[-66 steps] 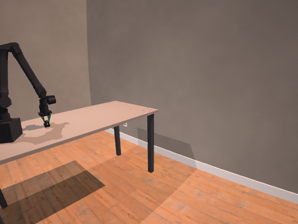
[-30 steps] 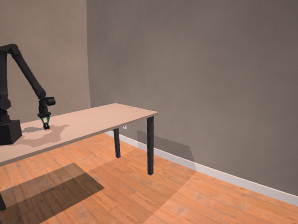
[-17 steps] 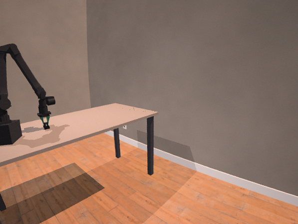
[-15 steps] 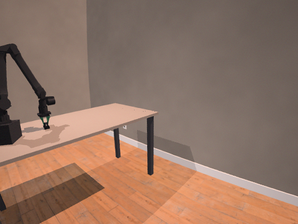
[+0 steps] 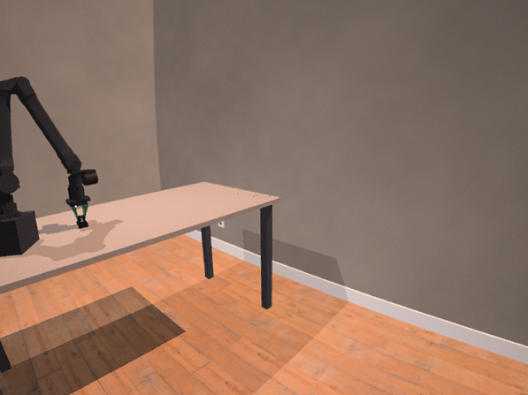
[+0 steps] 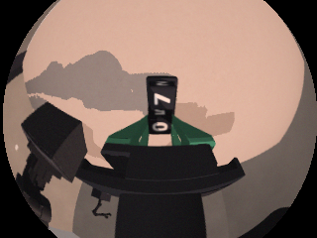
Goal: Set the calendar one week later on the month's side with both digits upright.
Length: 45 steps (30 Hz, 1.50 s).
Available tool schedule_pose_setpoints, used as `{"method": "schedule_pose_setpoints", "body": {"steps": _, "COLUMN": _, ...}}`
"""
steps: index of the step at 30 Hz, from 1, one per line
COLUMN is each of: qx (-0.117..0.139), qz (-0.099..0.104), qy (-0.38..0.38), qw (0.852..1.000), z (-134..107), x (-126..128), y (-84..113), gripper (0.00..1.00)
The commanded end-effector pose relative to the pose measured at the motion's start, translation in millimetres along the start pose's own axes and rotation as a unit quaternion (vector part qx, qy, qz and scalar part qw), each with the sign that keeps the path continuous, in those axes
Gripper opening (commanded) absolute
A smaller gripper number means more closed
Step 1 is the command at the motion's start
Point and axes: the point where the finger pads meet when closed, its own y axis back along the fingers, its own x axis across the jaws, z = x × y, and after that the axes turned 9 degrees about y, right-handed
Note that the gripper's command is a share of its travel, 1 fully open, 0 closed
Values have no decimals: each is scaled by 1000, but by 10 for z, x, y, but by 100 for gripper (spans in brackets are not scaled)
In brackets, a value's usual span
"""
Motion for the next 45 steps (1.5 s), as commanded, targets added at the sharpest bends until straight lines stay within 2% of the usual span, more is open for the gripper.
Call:
{"method": "schedule_pose_setpoints", "body": {"steps": 1, "qx": -3, "qz": -23, "qy": 0, "qw": 1000, "z": -3, "x": -195, "y": 140, "gripper": 25}}
{"method": "schedule_pose_setpoints", "body": {"steps": 8, "qx": -3, "qz": -24, "qy": 0, "qw": 1000, "z": -5, "x": -205, "y": 158, "gripper": 25}}
{"method": "schedule_pose_setpoints", "body": {"steps": 14, "qx": -2, "qz": -29, "qy": 2, "qw": 1000, "z": -12, "x": -253, "y": 388, "gripper": 25}}
{"method": "schedule_pose_setpoints", "body": {"steps": 16, "qx": -2, "qz": -29, "qy": 2, "qw": 1000, "z": -12, "x": -253, "y": 388, "gripper": 25}}
{"method": "schedule_pose_setpoints", "body": {"steps": 24, "qx": -2, "qz": -33, "qy": 3, "qw": 999, "z": -6, "x": -263, "y": 921, "gripper": 25}}
{"method": "schedule_pose_setpoints", "body": {"steps": 28, "qx": -2, "qz": -34, "qy": 3, "qw": 999, "z": -12, "x": -262, "y": 1065, "gripper": 25}}
{"method": "schedule_pose_setpoints", "body": {"steps": 30, "qx": -2, "qz": -33, "qy": 3, "qw": 999, "z": -5, "x": -260, "y": 1076, "gripper": 25}}
{"method": "schedule_pose_setpoints", "body": {"steps": 31, "qx": -2, "qz": -11, "qy": 2, "qw": 1000, "z": -7, "x": -151, "y": 947, "gripper": 25}}
{"method": "schedule_pose_setpoints", "body": {"steps": 33, "qx": -2, "qz": -11, "qy": 2, "qw": 1000, "z": -7, "x": -151, "y": 947, "gripper": 25}}
{"method": "schedule_pose_setpoints", "body": {"steps": 34, "qx": -2, "qz": -1, "qy": 1, "qw": 1000, "z": -9, "x": -50, "y": 891, "gripper": 25}}
{"method": "schedule_pose_setpoints", "body": {"steps": 36, "qx": -2, "qz": -11, "qy": 2, "qw": 1000, "z": -6, "x": -80, "y": 930, "gripper": 25}}
{"method": "schedule_pose_setpoints", "body": {"steps": 40, "qx": -2, "qz": -12, "qy": 0, "qw": 1000, "z": -8, "x": -82, "y": 935, "gripper": 25}}
{"method": "schedule_pose_setpoints", "body": {"steps": 45, "qx": -2, "qz": -6, "qy": -71, "qw": 997, "z": -103, "x": -55, "y": 865, "gripper": 25}}
